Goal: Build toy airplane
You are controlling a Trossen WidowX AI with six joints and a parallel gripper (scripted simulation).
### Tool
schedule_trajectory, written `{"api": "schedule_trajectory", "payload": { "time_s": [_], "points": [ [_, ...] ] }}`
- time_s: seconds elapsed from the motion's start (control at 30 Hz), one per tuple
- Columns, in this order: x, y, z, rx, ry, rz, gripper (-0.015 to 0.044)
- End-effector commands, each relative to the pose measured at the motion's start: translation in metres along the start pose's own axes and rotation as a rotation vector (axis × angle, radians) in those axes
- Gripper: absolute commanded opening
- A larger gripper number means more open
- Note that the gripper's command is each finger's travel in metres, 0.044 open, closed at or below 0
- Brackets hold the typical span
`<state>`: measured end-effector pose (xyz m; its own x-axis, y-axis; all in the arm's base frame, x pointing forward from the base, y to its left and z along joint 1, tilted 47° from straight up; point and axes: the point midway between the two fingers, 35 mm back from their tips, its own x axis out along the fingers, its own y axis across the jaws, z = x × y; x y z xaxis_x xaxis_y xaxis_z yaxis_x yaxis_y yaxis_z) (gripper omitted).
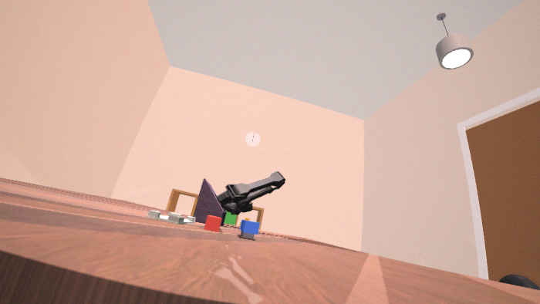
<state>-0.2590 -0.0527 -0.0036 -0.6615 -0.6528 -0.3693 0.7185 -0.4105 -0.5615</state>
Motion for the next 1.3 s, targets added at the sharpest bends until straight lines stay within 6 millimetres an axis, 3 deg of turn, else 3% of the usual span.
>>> {"api": "schedule_trajectory", "payload": {
  "time_s": [0.0,0.17,0.4,0.5,0.9,1.27],
  "points": [
    [0.0,-0.001,0.0,-0.001,0.002,-0.002,0.0426],
    [-0.006,-0.024,-0.017,-0.025,0.068,-0.079,0.044],
    [-0.032,-0.047,-0.057,0.022,0.215,-0.186,0.044],
    [-0.042,-0.067,-0.064,0.029,0.25,-0.253,0.044],
    [-0.087,-0.161,-0.08,0.023,0.372,-0.509,0.044],
    [-0.139,-0.242,-0.072,0.005,0.451,-0.734,0.044]
  ]
}}
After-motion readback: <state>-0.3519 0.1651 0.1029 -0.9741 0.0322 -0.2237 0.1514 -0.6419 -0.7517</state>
